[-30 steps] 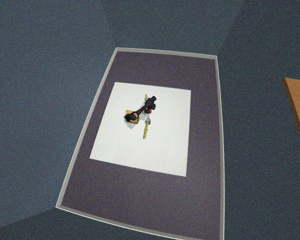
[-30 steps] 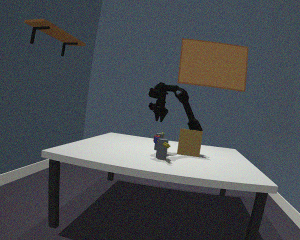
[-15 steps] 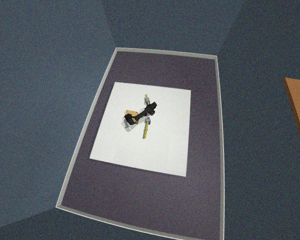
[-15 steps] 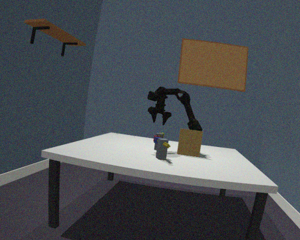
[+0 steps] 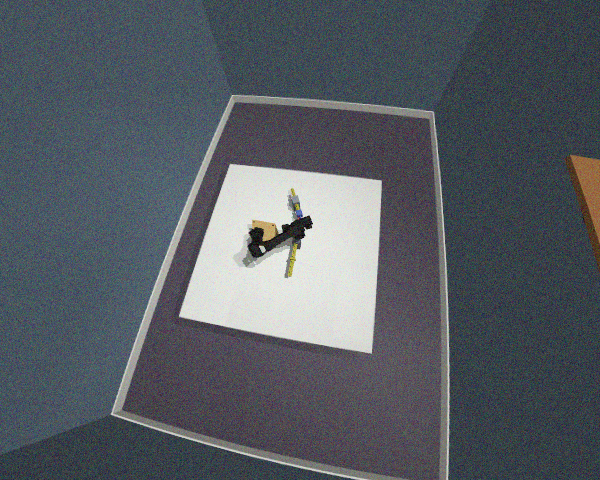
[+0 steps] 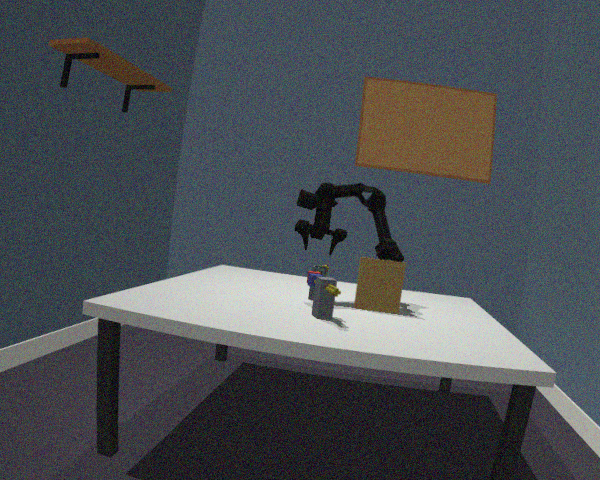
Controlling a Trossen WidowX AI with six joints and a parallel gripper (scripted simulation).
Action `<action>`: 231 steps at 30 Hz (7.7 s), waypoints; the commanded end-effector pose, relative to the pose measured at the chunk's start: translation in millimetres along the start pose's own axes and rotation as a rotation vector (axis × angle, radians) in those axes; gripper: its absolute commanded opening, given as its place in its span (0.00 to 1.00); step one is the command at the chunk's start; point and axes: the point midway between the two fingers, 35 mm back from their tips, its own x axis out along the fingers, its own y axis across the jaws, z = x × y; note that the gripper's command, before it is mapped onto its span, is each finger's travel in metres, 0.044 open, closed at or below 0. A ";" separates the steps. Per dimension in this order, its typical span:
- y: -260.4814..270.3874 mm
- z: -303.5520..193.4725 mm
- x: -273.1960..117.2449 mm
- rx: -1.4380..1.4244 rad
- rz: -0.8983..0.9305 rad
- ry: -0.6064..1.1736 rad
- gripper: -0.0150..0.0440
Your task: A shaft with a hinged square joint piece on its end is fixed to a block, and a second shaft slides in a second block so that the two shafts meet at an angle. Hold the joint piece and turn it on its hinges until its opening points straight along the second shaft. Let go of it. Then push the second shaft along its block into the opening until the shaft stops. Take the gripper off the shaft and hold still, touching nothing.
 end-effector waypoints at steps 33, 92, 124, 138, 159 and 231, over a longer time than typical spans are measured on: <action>-21.6 83.6 -19.1 -0.127 0.043 -0.077 1.00; -89.7 228.4 -62.1 -0.564 -0.246 -0.353 1.00; -97.0 246.7 -24.0 0.368 -0.088 -0.421 1.00; -99.5 253.7 -5.5 0.368 -0.088 -0.422 1.00; -101.1 256.7 2.4 0.369 -0.088 -0.423 0.43; -101.1 256.5 2.2 0.371 -0.087 -0.422 0.37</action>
